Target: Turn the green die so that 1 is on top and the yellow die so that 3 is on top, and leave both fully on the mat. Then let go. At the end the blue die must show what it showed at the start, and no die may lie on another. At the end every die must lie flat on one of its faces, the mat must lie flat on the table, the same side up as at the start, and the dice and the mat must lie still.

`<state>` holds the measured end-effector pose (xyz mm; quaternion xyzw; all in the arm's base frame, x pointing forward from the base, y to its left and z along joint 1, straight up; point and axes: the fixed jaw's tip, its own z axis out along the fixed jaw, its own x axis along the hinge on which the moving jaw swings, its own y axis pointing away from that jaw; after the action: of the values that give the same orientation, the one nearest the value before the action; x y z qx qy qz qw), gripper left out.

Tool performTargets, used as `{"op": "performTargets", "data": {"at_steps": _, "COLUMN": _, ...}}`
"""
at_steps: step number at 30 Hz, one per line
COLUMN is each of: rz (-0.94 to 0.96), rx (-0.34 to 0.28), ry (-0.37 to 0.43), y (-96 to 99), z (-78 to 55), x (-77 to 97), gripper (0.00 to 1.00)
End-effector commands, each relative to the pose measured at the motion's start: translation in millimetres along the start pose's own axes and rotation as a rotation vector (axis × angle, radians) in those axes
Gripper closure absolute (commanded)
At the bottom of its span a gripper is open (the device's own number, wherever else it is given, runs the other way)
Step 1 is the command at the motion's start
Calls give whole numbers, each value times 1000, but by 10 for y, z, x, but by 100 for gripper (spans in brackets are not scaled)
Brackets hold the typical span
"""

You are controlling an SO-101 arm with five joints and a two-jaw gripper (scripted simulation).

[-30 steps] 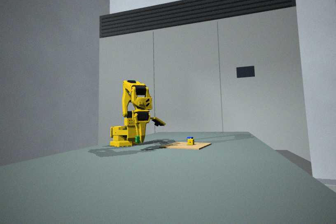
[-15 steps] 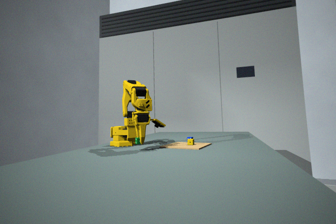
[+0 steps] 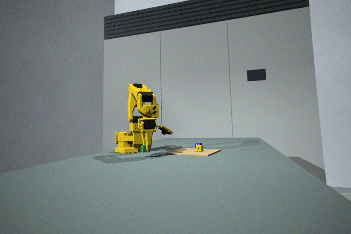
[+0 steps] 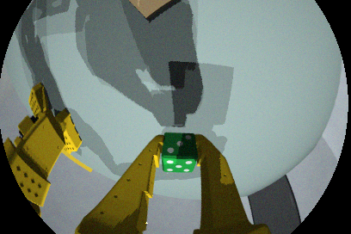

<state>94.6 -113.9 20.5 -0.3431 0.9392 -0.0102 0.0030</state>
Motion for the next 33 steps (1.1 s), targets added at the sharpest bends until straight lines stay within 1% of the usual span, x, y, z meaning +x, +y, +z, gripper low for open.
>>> {"op": "performTargets", "data": {"at_steps": 1, "rz": 13, "rx": 23, "ry": -1, "y": -35, "z": 5, "x": 14, "gripper": 100}}
{"op": "performTargets", "data": {"at_steps": 12, "rz": 13, "rx": 23, "ry": -1, "y": -35, "z": 28, "x": 14, "gripper": 100}}
{"op": "performTargets", "data": {"at_steps": 21, "rz": 13, "rx": 23, "ry": -1, "y": -36, "z": 81, "x": 14, "gripper": 100}}
{"op": "performTargets", "data": {"at_steps": 33, "rz": 13, "rx": 23, "ry": -1, "y": -36, "z": 103, "x": 14, "gripper": 100}}
